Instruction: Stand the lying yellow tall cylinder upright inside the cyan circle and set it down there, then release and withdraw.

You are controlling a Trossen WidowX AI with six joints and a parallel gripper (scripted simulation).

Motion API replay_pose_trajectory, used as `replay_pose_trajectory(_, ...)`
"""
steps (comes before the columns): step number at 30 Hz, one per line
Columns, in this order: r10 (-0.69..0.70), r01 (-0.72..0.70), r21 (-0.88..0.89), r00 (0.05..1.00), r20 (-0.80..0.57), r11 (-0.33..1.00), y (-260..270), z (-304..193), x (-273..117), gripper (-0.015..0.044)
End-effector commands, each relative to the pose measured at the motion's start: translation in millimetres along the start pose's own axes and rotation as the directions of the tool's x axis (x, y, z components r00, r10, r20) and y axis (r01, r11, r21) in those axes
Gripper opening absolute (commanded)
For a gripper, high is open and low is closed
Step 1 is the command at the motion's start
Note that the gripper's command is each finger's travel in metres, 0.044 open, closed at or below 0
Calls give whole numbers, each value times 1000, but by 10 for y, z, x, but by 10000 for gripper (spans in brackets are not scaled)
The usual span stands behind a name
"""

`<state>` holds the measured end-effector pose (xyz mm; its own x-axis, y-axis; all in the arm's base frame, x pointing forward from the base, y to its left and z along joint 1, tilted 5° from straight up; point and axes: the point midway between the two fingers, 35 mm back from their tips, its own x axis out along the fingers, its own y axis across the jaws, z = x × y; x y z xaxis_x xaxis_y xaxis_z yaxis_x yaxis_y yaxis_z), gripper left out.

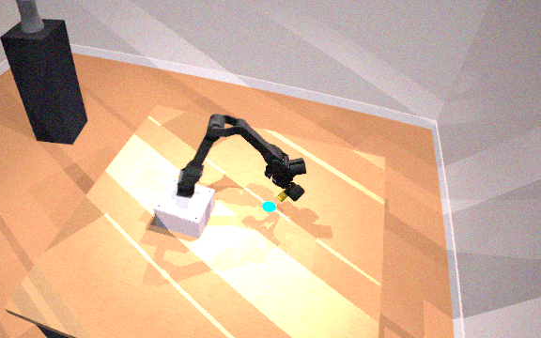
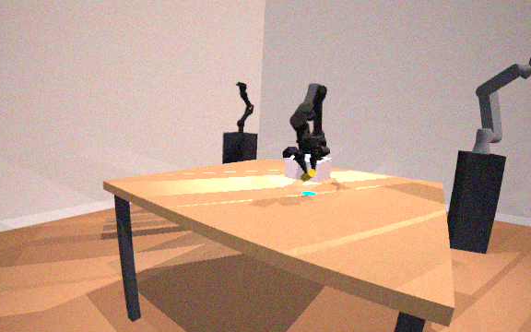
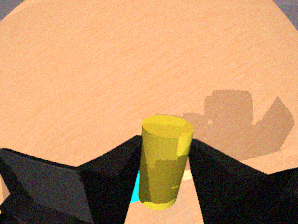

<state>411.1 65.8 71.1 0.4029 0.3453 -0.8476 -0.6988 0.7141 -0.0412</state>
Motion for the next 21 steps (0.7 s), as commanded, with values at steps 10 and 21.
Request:
replay_pose_trajectory(10, 0, -4, 37, 996, 93, 999, -70, 13, 66, 105)
replay_pose_trajectory(21, -2, -8, 58, 986, 166, 998, -123, 26, 102, 105)
